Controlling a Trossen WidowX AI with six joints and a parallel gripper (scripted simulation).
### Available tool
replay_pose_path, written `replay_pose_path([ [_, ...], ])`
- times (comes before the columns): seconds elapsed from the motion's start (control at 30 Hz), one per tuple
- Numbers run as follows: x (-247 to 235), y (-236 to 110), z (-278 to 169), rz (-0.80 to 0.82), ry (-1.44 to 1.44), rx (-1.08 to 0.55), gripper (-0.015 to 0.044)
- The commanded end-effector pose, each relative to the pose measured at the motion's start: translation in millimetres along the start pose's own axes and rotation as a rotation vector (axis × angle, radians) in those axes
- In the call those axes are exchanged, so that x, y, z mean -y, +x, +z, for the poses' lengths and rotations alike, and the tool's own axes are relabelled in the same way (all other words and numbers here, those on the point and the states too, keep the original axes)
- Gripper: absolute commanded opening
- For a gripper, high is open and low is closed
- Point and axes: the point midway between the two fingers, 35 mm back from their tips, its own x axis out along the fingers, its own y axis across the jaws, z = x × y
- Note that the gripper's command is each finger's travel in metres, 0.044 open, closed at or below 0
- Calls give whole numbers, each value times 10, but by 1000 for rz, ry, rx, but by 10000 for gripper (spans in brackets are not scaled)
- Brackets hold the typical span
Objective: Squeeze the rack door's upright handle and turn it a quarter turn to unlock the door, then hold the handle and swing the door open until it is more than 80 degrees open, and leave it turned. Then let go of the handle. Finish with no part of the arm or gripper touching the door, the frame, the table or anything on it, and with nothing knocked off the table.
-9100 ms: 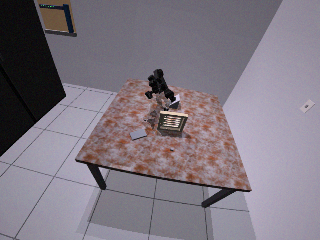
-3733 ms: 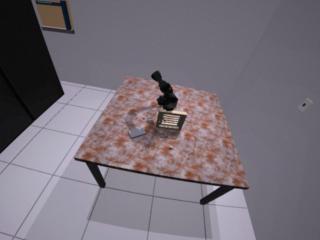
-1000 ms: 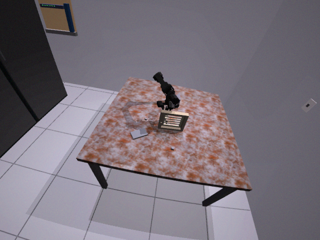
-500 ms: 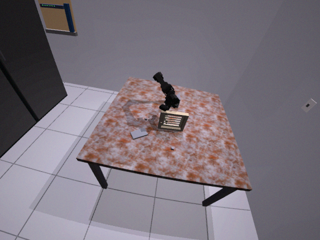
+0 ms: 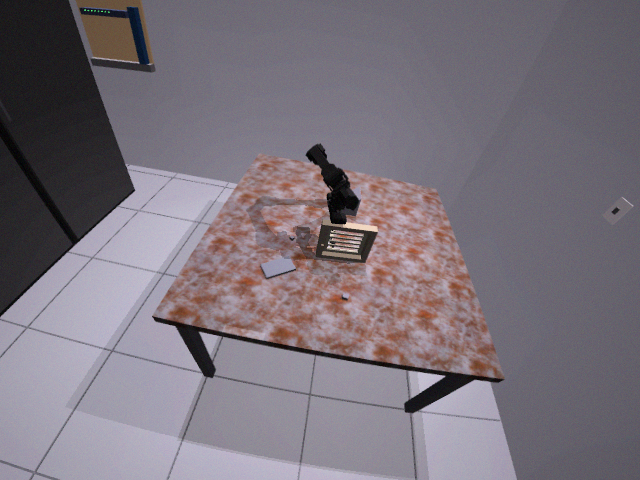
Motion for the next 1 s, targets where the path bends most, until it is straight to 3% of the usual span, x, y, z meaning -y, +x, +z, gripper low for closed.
replay_pose_path([
  [0.0, -1, 5, 8, 1, -63, 3, 294],
  [0.07, -1, 5, 8, 1, -63, 3, 294],
  [0.3, -1, 5, 8, 1, -63, 3, 111],
  [0.73, -1, 5, 8, 1, -63, 3, 24],
  [0.97, -19, 5, 18, 2, -16, 3, 22],
])
